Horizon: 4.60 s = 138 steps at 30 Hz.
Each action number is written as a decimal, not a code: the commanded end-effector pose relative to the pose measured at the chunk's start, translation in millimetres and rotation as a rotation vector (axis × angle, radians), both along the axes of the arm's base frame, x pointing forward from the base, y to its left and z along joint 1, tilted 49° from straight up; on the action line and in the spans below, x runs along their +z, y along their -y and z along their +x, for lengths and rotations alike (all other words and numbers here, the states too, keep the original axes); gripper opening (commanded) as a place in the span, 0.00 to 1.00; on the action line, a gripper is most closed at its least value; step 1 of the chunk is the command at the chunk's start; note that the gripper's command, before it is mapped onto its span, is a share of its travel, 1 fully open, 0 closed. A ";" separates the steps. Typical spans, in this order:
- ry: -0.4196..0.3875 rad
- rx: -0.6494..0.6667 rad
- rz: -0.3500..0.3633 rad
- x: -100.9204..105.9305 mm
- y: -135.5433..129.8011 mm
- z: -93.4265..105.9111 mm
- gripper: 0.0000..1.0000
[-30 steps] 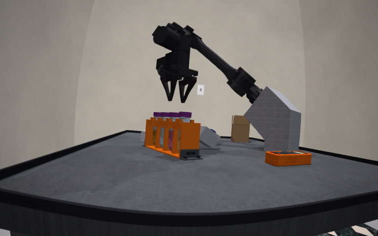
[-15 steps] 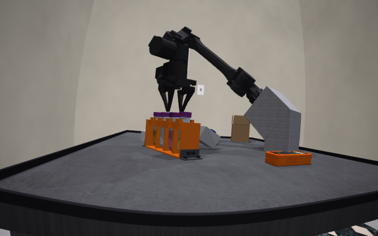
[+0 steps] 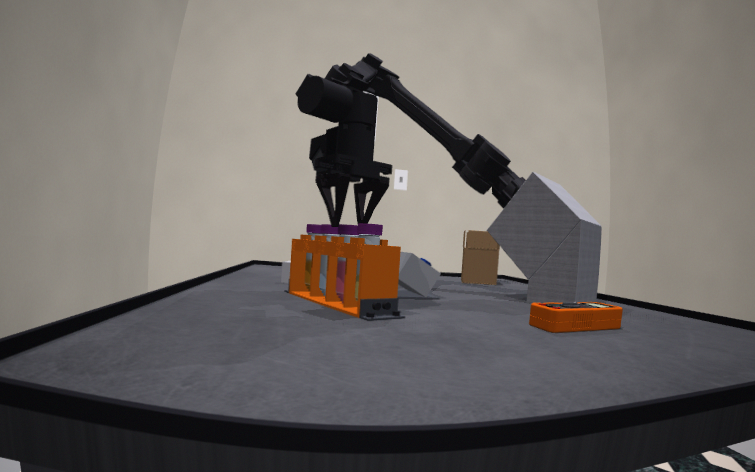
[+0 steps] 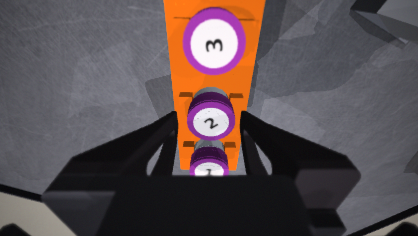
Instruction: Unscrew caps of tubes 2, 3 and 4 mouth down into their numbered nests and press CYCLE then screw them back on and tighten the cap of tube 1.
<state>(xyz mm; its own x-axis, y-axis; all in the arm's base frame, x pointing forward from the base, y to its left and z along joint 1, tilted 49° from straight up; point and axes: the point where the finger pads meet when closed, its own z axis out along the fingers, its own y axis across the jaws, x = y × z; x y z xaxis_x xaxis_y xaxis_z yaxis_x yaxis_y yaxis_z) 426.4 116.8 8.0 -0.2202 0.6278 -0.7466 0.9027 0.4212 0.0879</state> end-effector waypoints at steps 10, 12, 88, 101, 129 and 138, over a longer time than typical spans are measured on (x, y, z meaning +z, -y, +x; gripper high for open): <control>-0.015 -0.006 -0.012 -11.7 12.5 0.7 0.49; -0.012 -0.001 -0.010 -10.8 10.2 0.6 0.49; -1.014 1.027 -0.575 -7.0 7.4 0.5 0.00; -1.341 1.357 -0.760 -6.4 7.5 0.6 0.00; -2.120 2.146 -1.208 -4.7 6.6 0.6 0.00; -2.281 2.306 -1.295 -5.2 7.4 0.5 0.00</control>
